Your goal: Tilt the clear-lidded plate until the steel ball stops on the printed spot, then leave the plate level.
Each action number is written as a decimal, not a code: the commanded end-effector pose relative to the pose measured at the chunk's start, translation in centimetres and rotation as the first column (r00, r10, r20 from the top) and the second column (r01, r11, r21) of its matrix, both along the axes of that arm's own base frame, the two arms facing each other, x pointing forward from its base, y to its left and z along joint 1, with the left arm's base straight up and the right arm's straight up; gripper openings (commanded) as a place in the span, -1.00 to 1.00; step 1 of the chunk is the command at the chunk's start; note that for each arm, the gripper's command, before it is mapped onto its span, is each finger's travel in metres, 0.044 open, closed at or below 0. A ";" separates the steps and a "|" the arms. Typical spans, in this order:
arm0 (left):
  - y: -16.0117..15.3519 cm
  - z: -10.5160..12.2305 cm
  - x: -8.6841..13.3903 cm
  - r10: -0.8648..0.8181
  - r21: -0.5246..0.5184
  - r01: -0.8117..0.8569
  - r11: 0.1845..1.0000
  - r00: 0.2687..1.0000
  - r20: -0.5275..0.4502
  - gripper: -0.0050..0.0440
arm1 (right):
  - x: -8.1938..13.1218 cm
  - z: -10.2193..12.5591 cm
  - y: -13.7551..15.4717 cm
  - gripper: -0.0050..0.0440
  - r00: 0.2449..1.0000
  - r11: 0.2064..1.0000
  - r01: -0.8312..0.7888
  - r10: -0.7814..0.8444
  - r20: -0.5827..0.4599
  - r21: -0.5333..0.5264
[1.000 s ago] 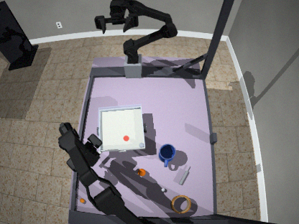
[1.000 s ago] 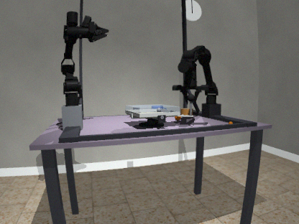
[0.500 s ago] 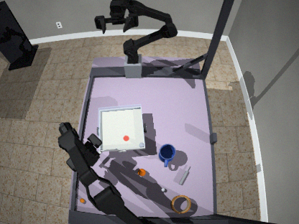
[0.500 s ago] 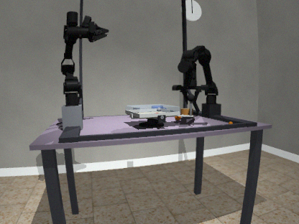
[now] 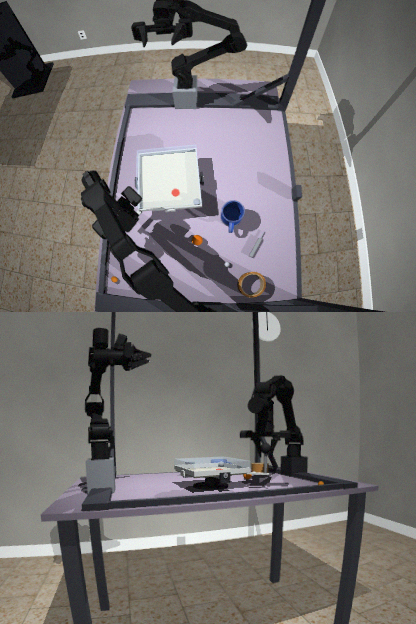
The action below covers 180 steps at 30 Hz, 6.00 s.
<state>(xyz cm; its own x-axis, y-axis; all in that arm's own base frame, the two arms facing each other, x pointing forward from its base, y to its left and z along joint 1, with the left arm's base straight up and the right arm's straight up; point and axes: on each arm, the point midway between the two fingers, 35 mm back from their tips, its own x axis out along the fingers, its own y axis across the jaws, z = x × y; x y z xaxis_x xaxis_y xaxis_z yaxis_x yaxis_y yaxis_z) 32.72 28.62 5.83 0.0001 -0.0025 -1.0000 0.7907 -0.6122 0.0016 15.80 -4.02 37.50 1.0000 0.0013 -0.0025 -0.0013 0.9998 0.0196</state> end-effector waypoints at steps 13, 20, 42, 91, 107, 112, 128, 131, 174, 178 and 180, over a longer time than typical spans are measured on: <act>-0.3 2.1 0.5 -0.005 0.032 0.003 0.999 0.999 0.039 -1.00 | 0.0 0.6 0.1 0.84 1.000 1.000 -0.003 0.003 0.003 -0.020; -0.2 1.7 0.3 -0.006 0.030 0.005 1.000 0.999 0.036 -1.00 | 0.0 0.6 0.1 0.84 1.000 1.000 -0.003 0.003 0.003 -0.020; 0.3 1.2 0.8 -0.007 0.023 0.006 1.000 1.000 0.028 -1.00 | 0.0 0.6 0.1 0.84 1.000 1.000 -0.003 0.003 0.003 -0.020; 0.4 1.3 1.0 -0.006 0.026 0.005 1.000 1.000 0.031 -1.00 | 0.0 0.6 0.1 0.84 1.000 1.000 -0.003 0.003 0.003 -0.020; 0.4 1.4 1.1 -0.006 0.026 0.005 1.000 0.999 0.032 -1.00 | 0.0 0.6 0.1 0.84 1.000 1.000 -0.003 0.003 0.003 -0.020; 0.4 0.8 0.7 -0.007 0.019 0.006 1.000 1.000 0.023 -1.00 | 0.0 0.6 0.1 0.84 1.000 1.000 -0.003 0.003 0.003 -0.020; -0.3 2.0 0.4 -0.005 0.032 0.004 0.999 0.999 0.038 -1.00 | 0.0 0.6 0.1 0.84 1.000 1.000 -0.003 0.003 0.003 -0.020; -0.2 1.8 0.3 -0.003 0.031 0.002 1.000 0.999 0.037 -1.00 | 0.0 0.6 0.1 0.84 1.000 1.000 -0.003 0.003 0.003 -0.020; 0.4 1.1 0.9 -0.007 0.025 0.006 1.000 1.000 0.030 -1.00 | 0.0 0.6 0.1 0.84 1.000 1.000 -0.003 0.003 0.003 -0.020; 0.4 1.1 0.9 -0.007 0.026 0.006 1.000 1.000 0.030 -1.00 | 0.0 0.6 0.1 0.84 1.000 1.000 -0.003 0.003 0.003 -0.020; 0.4 1.1 0.9 -0.007 0.026 0.006 1.000 1.000 0.031 -1.00 | 0.0 0.6 0.1 0.84 1.000 1.000 -0.003 0.003 0.003 -0.020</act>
<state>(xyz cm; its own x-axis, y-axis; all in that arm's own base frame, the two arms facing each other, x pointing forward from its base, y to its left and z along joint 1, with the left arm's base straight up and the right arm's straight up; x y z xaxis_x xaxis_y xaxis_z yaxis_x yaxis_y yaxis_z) 32.71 28.58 5.86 -0.0047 -0.0051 -1.0000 0.7904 -0.6126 -0.0006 15.80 -4.02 37.50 1.0000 0.0013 -0.0025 -0.0013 0.9998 0.0196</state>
